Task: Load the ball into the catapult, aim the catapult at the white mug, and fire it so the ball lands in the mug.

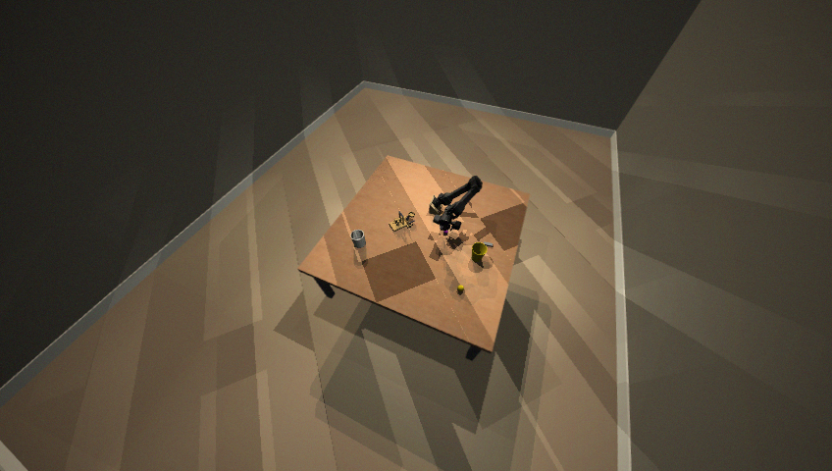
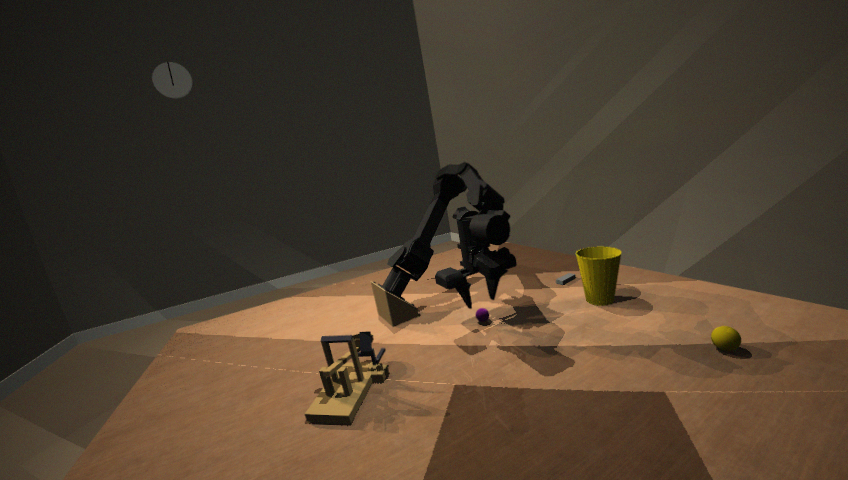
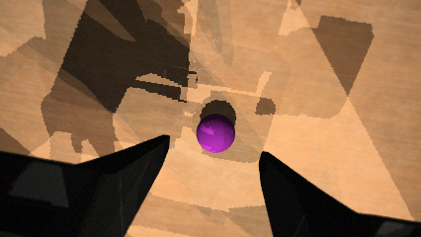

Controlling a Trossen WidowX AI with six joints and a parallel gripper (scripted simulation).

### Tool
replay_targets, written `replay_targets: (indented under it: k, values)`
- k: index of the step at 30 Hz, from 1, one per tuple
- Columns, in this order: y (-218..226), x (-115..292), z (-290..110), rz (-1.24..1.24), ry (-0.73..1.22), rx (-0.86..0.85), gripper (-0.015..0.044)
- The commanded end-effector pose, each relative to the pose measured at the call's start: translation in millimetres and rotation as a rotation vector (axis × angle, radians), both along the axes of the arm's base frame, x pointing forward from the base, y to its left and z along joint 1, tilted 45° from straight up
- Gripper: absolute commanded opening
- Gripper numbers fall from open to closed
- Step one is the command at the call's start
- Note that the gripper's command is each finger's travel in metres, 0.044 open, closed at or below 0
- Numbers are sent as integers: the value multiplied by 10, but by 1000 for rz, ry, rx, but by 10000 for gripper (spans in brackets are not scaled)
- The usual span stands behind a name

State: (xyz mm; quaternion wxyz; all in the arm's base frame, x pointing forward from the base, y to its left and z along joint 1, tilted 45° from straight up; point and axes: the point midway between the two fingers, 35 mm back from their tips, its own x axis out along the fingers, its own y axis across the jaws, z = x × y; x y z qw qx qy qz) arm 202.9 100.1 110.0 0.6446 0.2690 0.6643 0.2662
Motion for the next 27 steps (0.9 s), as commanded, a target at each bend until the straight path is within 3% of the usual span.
replay_targets:
  k: [1, 20, 27]
  values:
    - [55, -21, -65, -1, 9, 4, 300]
    - [260, -35, -257, -1, 8, 7, 300]
    - [260, -35, -257, -1, 8, 7, 136]
